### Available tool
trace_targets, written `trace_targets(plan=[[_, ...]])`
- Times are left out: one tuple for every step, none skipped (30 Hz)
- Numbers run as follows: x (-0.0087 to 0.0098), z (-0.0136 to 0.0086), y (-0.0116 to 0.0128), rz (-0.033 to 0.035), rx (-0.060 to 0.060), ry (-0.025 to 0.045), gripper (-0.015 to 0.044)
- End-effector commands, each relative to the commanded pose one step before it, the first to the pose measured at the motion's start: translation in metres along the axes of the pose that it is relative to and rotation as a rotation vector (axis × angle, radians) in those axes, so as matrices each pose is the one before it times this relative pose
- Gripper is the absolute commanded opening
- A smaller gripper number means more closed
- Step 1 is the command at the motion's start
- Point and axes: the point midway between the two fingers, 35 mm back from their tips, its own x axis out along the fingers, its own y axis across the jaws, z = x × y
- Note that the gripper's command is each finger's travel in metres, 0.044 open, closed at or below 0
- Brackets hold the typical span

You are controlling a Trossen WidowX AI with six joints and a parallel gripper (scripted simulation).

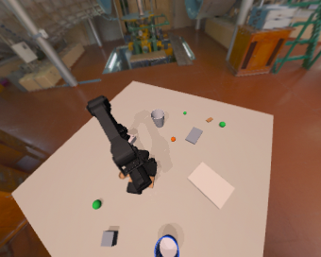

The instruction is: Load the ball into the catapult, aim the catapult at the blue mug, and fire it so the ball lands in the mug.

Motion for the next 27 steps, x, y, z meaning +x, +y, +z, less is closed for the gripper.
trace_targets(plan=[[-0.03506, -0.00236, 0.00282, -0.01136, 0.0041, -0.00992, 0.0440], [0.00000, 0.00000, 0.00000, 0.00000, 0.0000, 0.00000, 0.0440], [0.01391, 0.00309, -0.00380, -0.01018, -0.0043, -0.00841, 0.0440], [0.00000, 0.00000, 0.00000, 0.00000, 0.0000, 0.00000, 0.0440], [0.00000, 0.00000, 0.00000, 0.00000, 0.0000, 0.00000, 0.0440], [0.00000, 0.00000, 0.00000, 0.00000, 0.0000, 0.00000, 0.0440], [-0.00188, -0.00074, 0.00105, 0.00099, 0.0015, 0.00129, 0.0440], [-0.00468, -0.00189, 0.00265, 0.00248, 0.0038, 0.00325, 0.0440], [-0.00186, -0.00078, 0.00108, 0.00099, 0.0015, 0.00130, 0.0440], [0.00194, 0.00011, -0.00013, -0.00001, 0.0000, -0.00001, 0.0440], [0.00580, 0.00028, -0.00031, -0.00002, 0.0000, -0.00002, 0.0440], [0.00966, 0.00027, -0.00031, -0.00002, 0.0000, -0.00001, 0.0440], [0.01250, 0.00001, 0.00000, 0.00001, 0.0000, 0.00001, 0.0440], [0.00956, -0.00026, 0.00030, 0.00003, 0.0000, 0.00003, 0.0440], [0.00570, -0.00027, 0.00031, 0.00003, 0.0000, 0.00003, 0.0440], [0.00190, -0.00011, 0.00012, 0.00001, 0.0000, 0.00001, 0.0440], [0.00000, 0.00000, 0.00000, 0.00000, 0.0000, 0.00000, 0.0440], [0.00000, 0.00000, 0.00000, 0.00000, 0.0000, 0.00000, 0.0440], [0.00000, 0.00000, 0.00000, 0.00000, 0.0000, 0.00000, 0.0440], [0.00027, 0.00002, -0.00002, 0.00000, 0.0000, 0.00000, 0.0440], [0.00081, 0.00005, -0.00006, 0.00000, 0.0000, 0.00000, 0.0440], [0.00107, 0.00006, -0.00007, 0.00000, 0.0000, 0.00000, 0.0440], [0.00156, 0.00009, -0.00010, -0.00001, 0.0000, 0.00000, 0.0440], [0.00164, 0.00008, -0.00010, -0.00001, 0.0000, 0.00000, 0.0440], [0.00165, 0.00008, -0.00009, 0.00000, 0.0000, 0.00000, 0.0440], [0.00165, 0.00007, -0.00008, 0.00000, 0.0000, 0.00000, 0.0440], [0.00165, 0.00006, -0.00007, 0.00000, 0.0000, 0.00000, 0.0440]])
